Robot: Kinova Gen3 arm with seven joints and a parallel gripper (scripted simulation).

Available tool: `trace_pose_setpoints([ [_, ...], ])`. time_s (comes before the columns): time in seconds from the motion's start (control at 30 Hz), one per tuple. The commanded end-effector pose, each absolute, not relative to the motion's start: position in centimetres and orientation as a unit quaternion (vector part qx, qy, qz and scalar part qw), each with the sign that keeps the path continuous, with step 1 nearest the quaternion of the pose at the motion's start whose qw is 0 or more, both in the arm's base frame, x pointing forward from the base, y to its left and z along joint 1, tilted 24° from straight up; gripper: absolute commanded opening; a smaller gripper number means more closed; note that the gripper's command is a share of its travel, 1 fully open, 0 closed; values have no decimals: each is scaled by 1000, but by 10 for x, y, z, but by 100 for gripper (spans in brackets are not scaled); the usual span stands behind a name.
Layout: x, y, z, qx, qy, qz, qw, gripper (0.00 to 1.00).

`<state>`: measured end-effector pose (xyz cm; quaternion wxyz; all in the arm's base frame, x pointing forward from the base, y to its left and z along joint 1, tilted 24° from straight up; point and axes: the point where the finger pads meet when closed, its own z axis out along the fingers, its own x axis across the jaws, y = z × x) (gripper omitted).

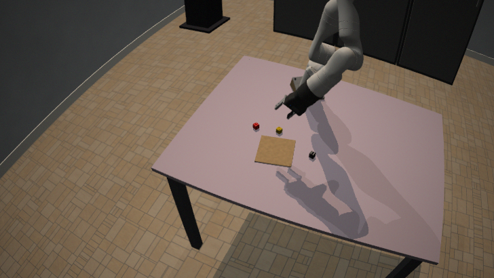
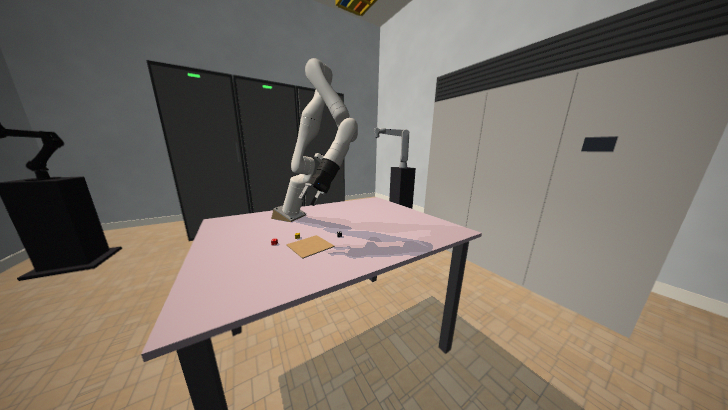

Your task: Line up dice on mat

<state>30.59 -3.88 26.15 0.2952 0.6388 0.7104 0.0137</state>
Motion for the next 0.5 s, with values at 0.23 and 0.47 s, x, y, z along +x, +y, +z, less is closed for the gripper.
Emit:
trace_pose_setpoints([
  [0.23, 296, -49, 251, 677, 685, 5, 270, 100],
  [0.47, 279, -60, 235, 731, 643, -8, 230, 100],
])
